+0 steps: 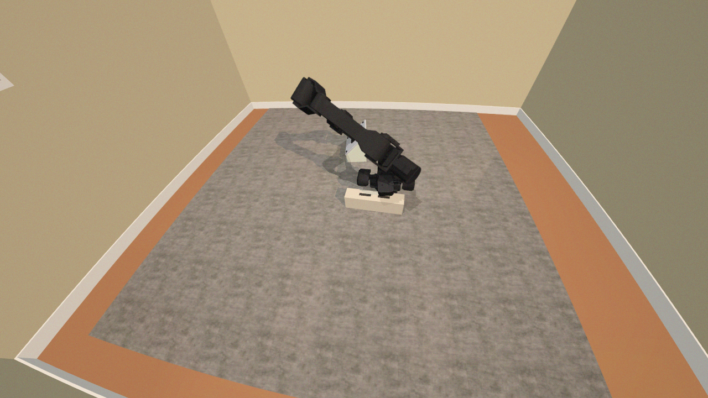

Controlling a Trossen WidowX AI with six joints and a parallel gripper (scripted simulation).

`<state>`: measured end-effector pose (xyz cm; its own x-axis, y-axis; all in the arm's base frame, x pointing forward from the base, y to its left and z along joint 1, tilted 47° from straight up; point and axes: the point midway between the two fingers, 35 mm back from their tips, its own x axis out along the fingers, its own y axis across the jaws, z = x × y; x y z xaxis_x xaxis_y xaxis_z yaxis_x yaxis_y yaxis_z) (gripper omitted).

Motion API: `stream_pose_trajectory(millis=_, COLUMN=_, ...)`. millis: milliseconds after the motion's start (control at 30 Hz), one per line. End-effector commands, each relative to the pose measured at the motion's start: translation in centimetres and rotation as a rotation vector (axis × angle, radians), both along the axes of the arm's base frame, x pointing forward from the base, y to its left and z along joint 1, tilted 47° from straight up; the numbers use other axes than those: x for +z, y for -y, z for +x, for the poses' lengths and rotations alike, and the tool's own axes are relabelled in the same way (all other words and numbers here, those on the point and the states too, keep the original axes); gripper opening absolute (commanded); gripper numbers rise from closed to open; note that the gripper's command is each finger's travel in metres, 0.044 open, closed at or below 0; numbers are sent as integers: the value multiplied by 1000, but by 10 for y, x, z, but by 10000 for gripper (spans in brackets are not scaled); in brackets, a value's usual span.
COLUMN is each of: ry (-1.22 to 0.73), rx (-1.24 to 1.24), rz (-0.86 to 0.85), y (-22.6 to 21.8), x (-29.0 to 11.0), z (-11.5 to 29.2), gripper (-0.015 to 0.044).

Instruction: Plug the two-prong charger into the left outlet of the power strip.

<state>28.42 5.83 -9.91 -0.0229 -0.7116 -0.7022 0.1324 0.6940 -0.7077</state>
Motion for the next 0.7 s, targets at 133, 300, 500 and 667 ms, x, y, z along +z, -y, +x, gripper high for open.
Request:
stream_pose_trajectory(millis=133, ry=24, rx=2, rz=0, y=-2, x=3, z=7, gripper=0)
stream_pose_trajectory(millis=300, ry=24, rx=2, rz=0, y=-2, x=3, z=7, gripper=0)
stream_pose_trajectory(millis=500, ry=24, rx=2, rz=0, y=-2, x=3, z=7, gripper=0)
stream_pose_trajectory(millis=667, ry=24, rx=2, rz=0, y=-1, x=3, z=8, gripper=0)
